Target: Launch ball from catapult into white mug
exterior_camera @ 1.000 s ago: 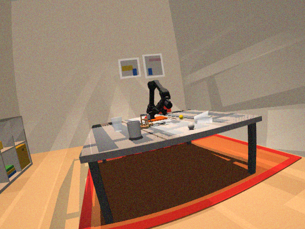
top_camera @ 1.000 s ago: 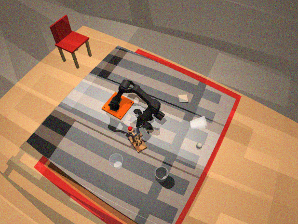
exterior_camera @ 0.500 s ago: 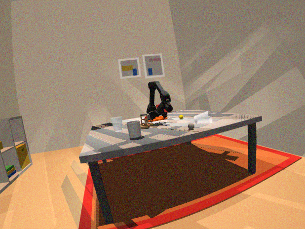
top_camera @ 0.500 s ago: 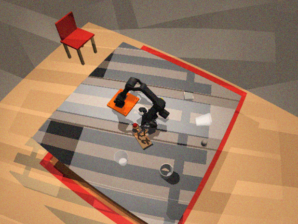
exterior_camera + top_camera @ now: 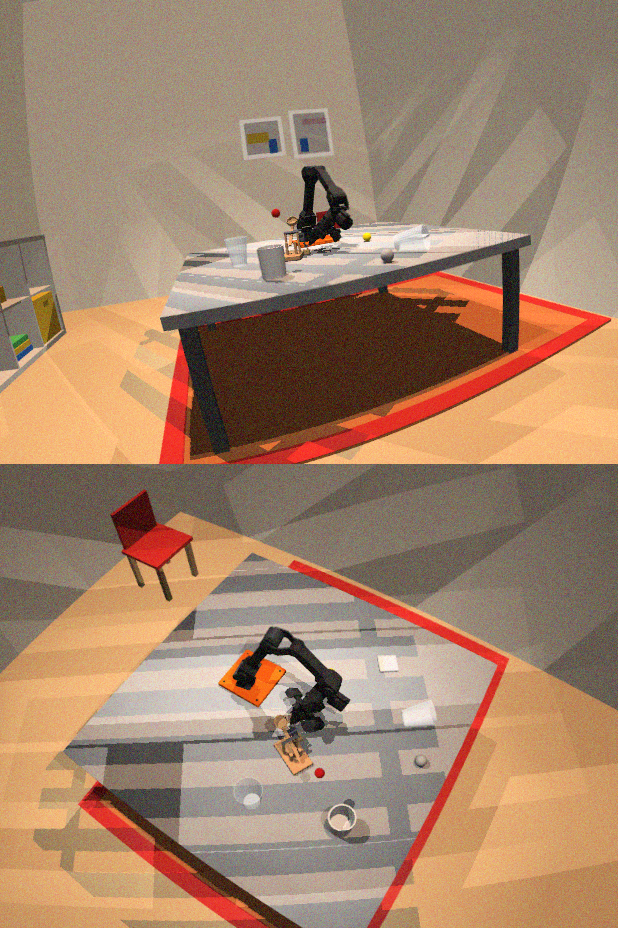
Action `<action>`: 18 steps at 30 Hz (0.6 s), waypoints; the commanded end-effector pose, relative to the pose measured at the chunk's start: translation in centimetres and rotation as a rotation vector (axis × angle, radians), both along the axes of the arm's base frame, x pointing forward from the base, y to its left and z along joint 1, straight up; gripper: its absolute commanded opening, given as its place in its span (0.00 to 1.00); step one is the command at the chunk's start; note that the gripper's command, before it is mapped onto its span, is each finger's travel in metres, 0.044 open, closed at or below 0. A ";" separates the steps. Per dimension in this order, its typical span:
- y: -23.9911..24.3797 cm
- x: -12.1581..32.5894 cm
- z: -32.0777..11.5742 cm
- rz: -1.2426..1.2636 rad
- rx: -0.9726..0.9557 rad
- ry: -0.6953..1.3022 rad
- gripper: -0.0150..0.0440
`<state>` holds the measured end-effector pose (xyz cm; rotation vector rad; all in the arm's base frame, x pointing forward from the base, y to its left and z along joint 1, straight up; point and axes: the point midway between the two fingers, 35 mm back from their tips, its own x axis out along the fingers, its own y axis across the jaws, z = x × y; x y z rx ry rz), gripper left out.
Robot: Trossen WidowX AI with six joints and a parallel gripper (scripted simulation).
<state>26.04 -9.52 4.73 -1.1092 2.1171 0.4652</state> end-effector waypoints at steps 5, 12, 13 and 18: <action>3.9 2.4 10.0 0.153 0.043 -0.102 0.25; 2.5 3.7 8.5 0.026 0.045 -0.216 0.52; 2.3 4.0 8.5 0.003 0.048 -0.241 0.57; 1.2 5.4 8.6 -0.114 0.063 -0.367 0.79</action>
